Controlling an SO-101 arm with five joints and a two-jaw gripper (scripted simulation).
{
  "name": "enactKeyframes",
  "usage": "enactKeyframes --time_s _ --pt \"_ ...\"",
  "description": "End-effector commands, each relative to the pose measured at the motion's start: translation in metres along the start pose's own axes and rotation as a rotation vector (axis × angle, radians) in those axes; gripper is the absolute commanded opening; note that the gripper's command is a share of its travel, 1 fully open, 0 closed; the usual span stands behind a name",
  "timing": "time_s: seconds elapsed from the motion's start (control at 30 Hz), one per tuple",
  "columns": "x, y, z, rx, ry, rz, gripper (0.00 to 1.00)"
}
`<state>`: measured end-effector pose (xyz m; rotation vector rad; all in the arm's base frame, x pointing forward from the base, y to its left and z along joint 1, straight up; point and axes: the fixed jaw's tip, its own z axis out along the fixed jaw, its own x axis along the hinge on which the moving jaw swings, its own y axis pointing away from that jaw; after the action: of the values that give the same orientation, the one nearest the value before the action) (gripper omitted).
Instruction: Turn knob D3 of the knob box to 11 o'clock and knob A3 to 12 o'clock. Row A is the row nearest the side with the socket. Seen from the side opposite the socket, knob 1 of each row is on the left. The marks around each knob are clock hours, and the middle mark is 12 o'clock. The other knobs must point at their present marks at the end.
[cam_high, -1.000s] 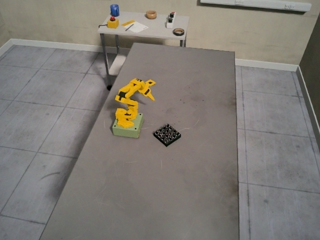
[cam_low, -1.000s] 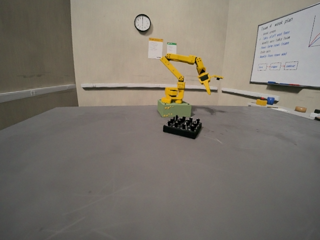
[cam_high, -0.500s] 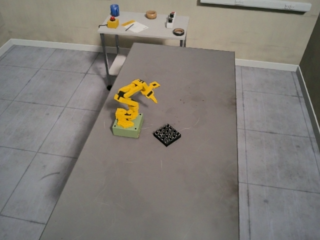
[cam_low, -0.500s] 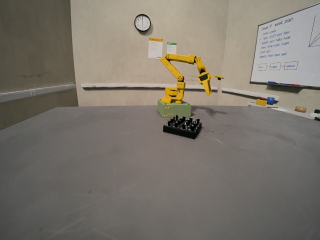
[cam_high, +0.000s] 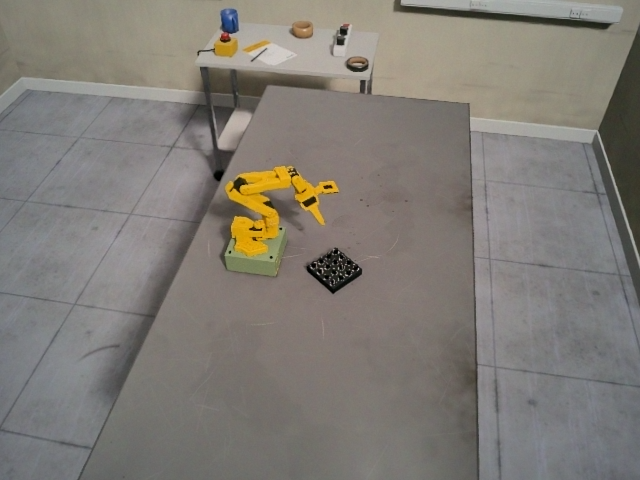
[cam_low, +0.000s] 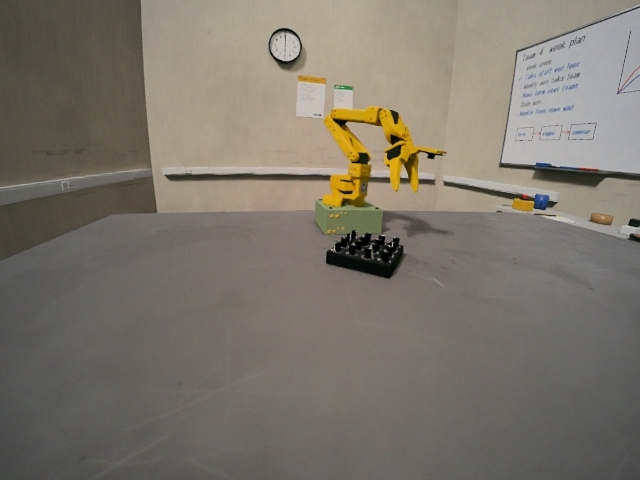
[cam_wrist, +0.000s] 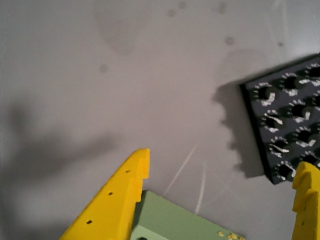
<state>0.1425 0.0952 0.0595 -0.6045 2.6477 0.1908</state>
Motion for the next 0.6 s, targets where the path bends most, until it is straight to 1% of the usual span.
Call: enactKeyframes --time_s 0.0,0.17,0.33,0.4,0.47,0.57 --pt "-0.002 -0.026 0.0 0.065 -0.002 0.098 0.4" --pt "0.001 -0.06 -0.003 0.148 -0.005 0.242 0.4" --pt "0.008 -0.086 -0.008 0.216 -0.006 0.361 0.4" --pt "0.012 -0.094 -0.01 0.238 -0.006 0.398 0.4" --pt "0.012 -0.094 -0.01 0.238 -0.006 0.398 0.4" --pt "0.016 -0.103 -0.012 0.264 -0.006 0.444 0.4"
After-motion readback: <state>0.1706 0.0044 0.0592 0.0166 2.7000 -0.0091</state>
